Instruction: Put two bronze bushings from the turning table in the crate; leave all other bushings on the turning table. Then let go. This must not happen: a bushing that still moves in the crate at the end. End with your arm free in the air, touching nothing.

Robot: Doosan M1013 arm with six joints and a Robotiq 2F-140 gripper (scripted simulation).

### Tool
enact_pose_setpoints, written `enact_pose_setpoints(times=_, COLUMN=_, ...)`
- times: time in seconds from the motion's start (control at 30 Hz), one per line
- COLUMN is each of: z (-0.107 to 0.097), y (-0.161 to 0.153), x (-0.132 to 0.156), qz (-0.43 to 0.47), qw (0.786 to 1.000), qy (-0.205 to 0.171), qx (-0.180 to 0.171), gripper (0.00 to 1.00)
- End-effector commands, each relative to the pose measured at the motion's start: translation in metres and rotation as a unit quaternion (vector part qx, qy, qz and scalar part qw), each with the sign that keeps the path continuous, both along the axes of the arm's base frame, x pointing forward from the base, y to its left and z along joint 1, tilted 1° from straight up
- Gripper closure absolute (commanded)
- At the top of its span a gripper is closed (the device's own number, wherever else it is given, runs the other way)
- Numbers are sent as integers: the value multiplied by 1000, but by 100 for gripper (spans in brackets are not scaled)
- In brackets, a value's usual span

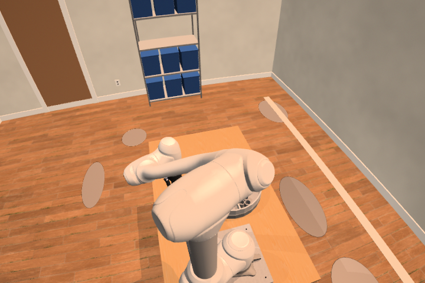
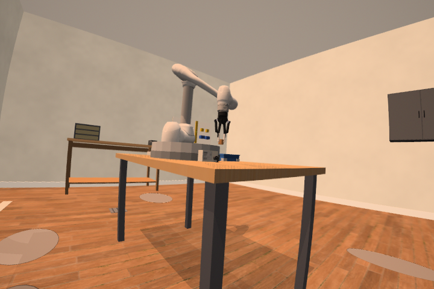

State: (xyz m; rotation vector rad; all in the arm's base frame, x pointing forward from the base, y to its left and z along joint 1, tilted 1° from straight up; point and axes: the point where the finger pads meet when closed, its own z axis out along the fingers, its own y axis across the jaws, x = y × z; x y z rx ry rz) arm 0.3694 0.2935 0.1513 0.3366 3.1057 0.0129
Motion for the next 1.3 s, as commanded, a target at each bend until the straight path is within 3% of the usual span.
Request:
enact_pose_setpoints(times=0.0, z=0, y=0, x=0, qz=0, qw=1000, qy=0, qx=0, gripper=100)
enact_pose_setpoints(times=0.8, z=-2, y=0, x=0, qz=0, qw=1000, qy=0, qx=0, gripper=100)
enact_pose_setpoints(times=1.0, z=-15, y=0, x=0, qz=0, qw=1000, qy=0, qx=0, gripper=100)
enact_pose_setpoints(times=1.27, z=-60, y=0, x=1, qz=0, qw=1000, qy=0, qx=0, gripper=100)
